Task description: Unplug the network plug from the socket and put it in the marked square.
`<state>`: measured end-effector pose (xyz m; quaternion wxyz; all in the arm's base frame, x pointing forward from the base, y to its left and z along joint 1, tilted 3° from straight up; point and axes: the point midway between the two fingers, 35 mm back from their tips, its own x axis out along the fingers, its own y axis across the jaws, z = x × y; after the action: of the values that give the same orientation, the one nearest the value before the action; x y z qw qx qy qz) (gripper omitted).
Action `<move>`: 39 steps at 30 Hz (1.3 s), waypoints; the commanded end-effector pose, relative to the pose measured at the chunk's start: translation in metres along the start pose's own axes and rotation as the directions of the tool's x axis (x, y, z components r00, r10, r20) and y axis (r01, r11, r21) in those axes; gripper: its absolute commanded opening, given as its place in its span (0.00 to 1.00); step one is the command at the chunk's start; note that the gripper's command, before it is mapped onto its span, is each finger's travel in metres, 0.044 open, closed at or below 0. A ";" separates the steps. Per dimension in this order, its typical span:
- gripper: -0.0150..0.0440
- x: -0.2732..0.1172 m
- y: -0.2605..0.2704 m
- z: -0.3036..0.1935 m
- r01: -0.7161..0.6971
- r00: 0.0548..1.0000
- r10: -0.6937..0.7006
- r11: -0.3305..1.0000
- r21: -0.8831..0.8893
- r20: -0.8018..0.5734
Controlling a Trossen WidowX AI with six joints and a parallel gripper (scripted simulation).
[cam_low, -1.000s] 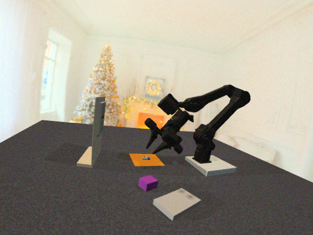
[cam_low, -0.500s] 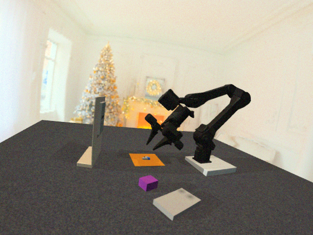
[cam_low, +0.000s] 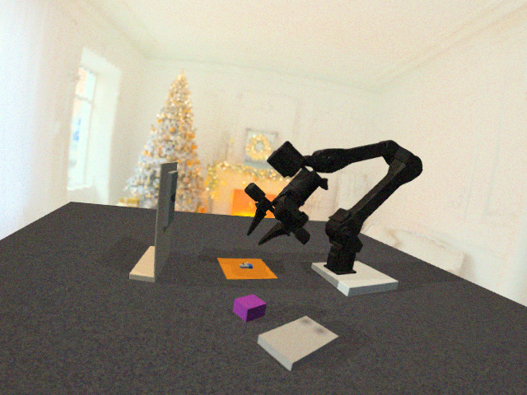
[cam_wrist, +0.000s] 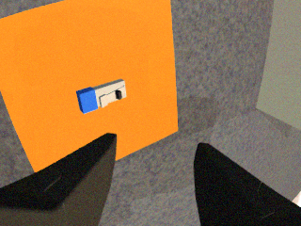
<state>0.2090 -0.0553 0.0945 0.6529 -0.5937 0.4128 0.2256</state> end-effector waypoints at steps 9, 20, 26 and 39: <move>0.52 -0.015 -0.010 0.000 0.010 1.000 -0.010 1.000 0.007 -0.003; 0.52 -0.028 -0.017 0.000 0.009 1.000 -0.009 1.000 0.007 -0.003; 0.52 -0.036 -0.020 0.000 0.009 1.000 -0.009 1.000 0.007 -0.003; 0.52 -0.049 -0.029 0.000 0.000 1.000 0.000 1.000 0.000 0.000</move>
<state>0.2033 -0.0511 0.1431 0.6524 -0.5940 0.4124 0.2270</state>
